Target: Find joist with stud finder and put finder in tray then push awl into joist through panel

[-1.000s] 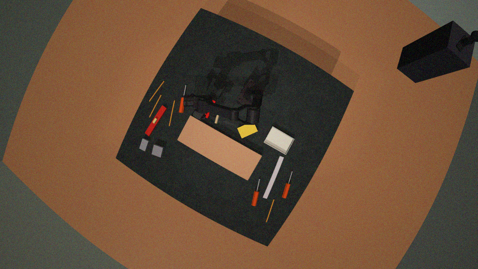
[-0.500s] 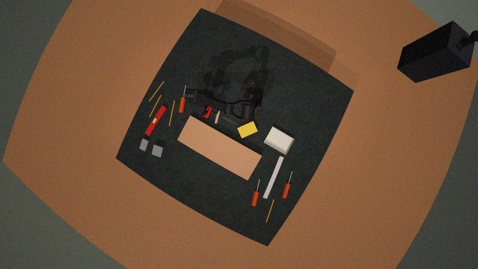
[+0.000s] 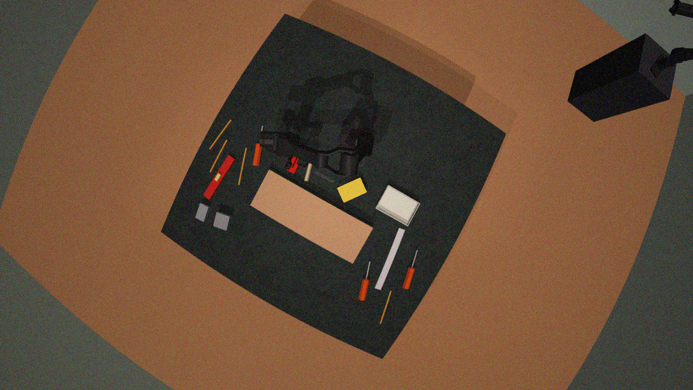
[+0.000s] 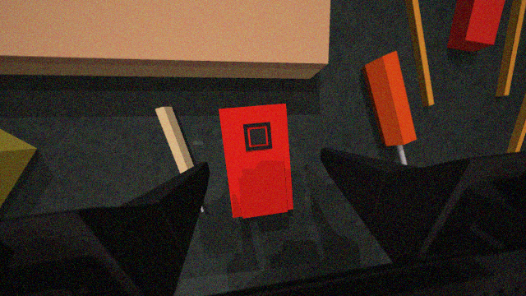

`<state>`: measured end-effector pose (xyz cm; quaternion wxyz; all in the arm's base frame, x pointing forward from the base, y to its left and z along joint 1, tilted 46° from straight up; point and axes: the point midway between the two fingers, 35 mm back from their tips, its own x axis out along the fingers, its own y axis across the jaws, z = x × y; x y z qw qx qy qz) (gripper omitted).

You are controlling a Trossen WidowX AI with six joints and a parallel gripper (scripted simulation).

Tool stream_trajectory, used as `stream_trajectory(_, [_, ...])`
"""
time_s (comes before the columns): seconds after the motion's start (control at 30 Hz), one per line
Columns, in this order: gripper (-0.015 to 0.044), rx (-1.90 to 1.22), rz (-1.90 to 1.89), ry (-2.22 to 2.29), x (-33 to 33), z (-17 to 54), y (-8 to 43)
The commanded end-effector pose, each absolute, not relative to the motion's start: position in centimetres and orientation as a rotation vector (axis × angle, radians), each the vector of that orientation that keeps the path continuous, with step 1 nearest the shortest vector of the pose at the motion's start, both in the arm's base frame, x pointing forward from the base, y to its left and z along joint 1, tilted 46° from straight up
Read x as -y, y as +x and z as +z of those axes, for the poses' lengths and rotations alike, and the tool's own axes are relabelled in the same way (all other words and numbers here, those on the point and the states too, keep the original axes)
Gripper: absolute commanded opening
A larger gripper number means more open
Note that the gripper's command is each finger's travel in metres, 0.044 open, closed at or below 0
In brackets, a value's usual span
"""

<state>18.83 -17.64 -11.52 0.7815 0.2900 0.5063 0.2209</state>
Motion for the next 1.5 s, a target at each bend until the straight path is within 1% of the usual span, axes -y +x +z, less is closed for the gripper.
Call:
stream_trajectory(0.0, [0.044,-1.095,0.482,0.645,16.8,-12.0,18.8])
stream_trajectory(0.7, [0.044,-1.094,0.484,0.645,14.5,-14.2,19.1])
stream_trajectory(0.8, [0.0361,-1.094,0.484,0.645,14.5,-14.2,19.1])
stream_trajectory(1.47, [0.0228,-1.094,0.484,0.645,14.5,-14.2,19.1])
